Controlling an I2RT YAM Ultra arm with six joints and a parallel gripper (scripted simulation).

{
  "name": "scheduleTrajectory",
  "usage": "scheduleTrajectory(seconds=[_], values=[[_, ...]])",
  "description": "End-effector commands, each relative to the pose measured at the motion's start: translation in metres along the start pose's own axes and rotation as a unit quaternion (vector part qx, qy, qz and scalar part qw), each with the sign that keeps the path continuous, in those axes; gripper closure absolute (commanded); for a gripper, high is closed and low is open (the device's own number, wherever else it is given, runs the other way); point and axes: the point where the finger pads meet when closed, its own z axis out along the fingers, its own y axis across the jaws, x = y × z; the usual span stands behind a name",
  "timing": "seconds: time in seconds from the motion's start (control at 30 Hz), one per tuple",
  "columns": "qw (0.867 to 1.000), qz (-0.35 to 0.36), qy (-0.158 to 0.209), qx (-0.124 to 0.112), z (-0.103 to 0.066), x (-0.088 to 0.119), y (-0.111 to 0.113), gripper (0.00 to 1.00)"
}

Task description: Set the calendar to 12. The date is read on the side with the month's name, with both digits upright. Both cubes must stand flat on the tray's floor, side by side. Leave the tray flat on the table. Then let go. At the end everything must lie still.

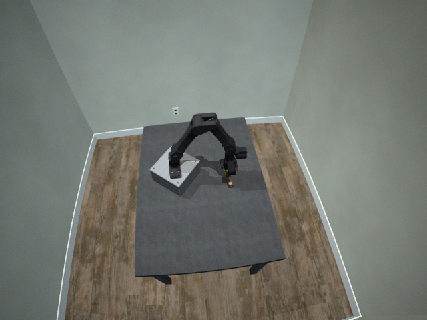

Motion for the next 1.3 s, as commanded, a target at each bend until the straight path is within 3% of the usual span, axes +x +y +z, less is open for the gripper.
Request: scheduleTrajectory(seconds=[0.0,1.27], values=[[1.0,0.0,-0.001,-0.005,-0.0019,-0.0007,0.0029,0.74],[1.0,0.0,-0.001,-0.005,0.0039,-0.0008,0.0029,0.74]])
